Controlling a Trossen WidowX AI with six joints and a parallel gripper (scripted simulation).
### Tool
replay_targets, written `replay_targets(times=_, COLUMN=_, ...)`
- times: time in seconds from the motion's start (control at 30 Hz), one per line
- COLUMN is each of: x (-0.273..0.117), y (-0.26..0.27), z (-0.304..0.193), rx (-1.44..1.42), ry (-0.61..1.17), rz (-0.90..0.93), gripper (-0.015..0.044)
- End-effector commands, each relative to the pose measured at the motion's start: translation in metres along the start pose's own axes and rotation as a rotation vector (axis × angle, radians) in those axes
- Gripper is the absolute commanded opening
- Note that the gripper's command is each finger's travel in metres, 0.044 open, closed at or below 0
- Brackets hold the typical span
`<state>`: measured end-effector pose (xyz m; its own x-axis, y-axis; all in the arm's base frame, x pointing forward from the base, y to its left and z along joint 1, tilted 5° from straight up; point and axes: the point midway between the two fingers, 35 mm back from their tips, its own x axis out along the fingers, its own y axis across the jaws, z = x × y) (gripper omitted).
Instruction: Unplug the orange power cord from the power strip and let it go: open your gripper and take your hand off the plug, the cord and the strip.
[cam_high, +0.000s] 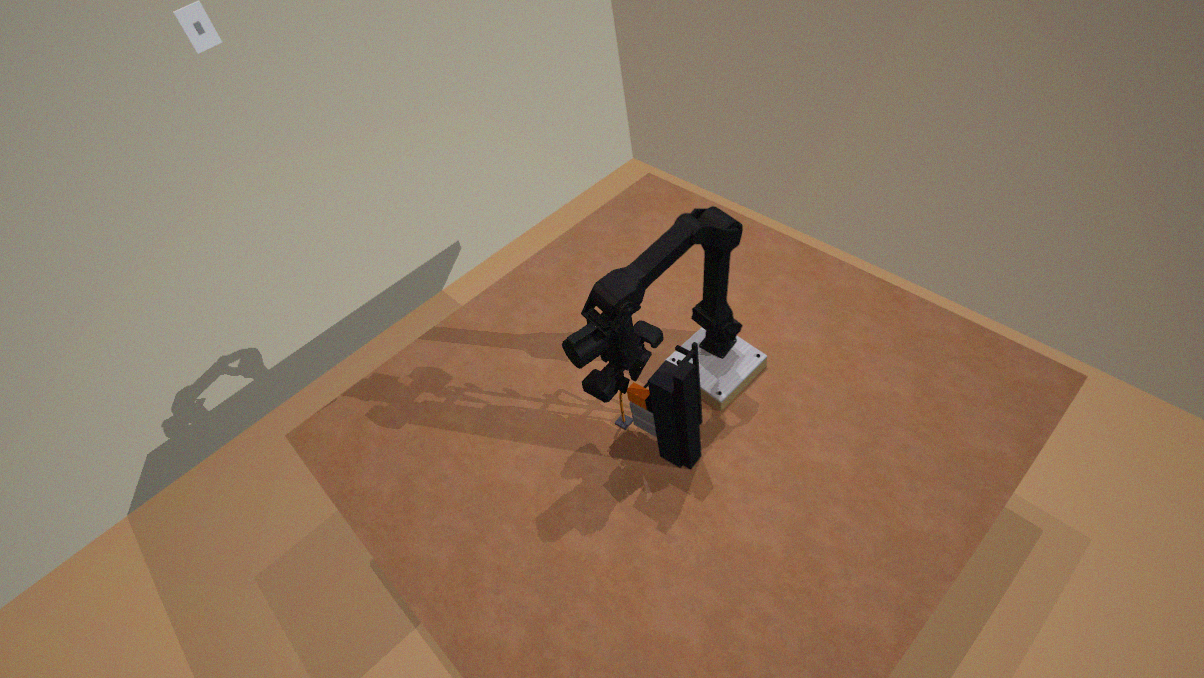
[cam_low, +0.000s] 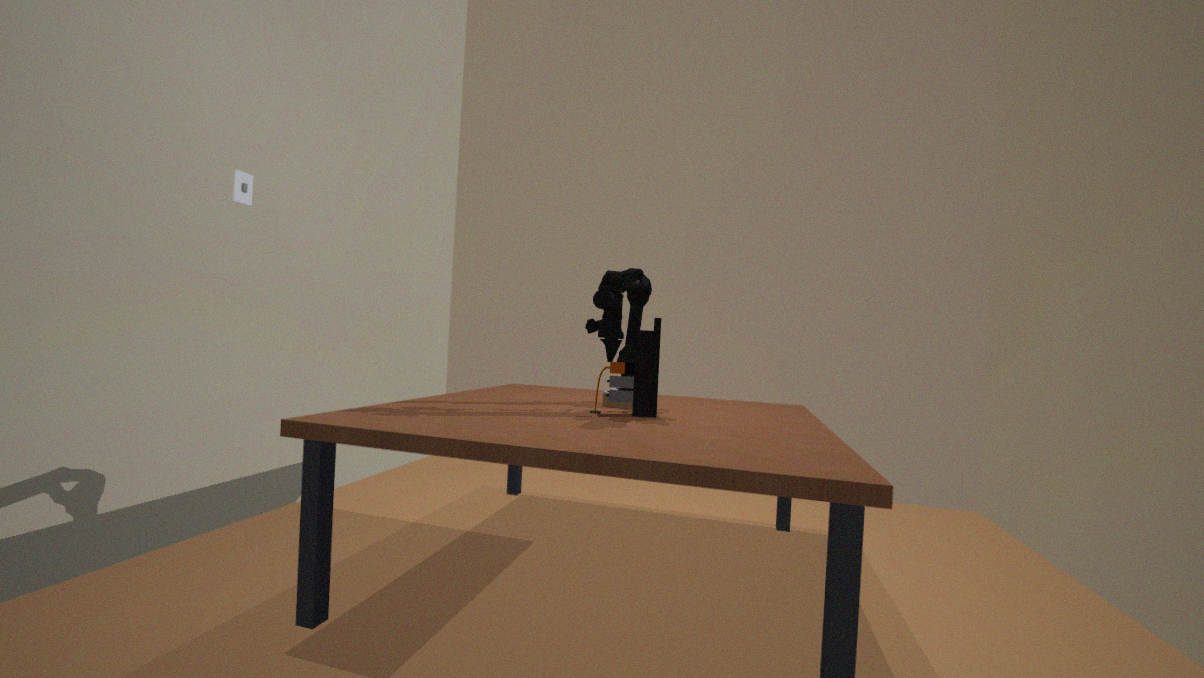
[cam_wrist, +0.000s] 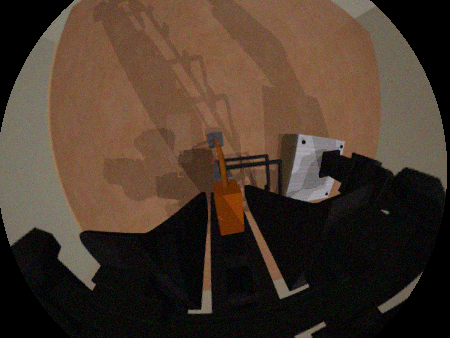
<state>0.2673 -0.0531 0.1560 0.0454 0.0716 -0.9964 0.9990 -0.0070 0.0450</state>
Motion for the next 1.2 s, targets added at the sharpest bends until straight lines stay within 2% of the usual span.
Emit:
replay_targets(times=0.0, x=0.000, y=-0.001, z=-0.007, rx=0.005, ry=0.005, rz=-0.001, gripper=0.0160)
replay_targets(times=0.63, x=0.012, y=-0.002, z=-0.014, rx=0.005, ry=0.006, rz=-0.001, gripper=0.0160)
replay_targets(times=0.77, x=0.009, y=-0.002, z=-0.014, rx=-0.001, ry=0.002, rz=0.000, gripper=0.0055)
replay_targets(times=1.03, x=0.009, y=-0.002, z=-0.014, rx=-0.001, ry=0.002, rz=0.000, gripper=0.0002)
replay_targets(times=1.17, x=0.009, y=-0.001, z=-0.011, rx=-0.001, ry=0.002, rz=0.000, gripper=0.0000)
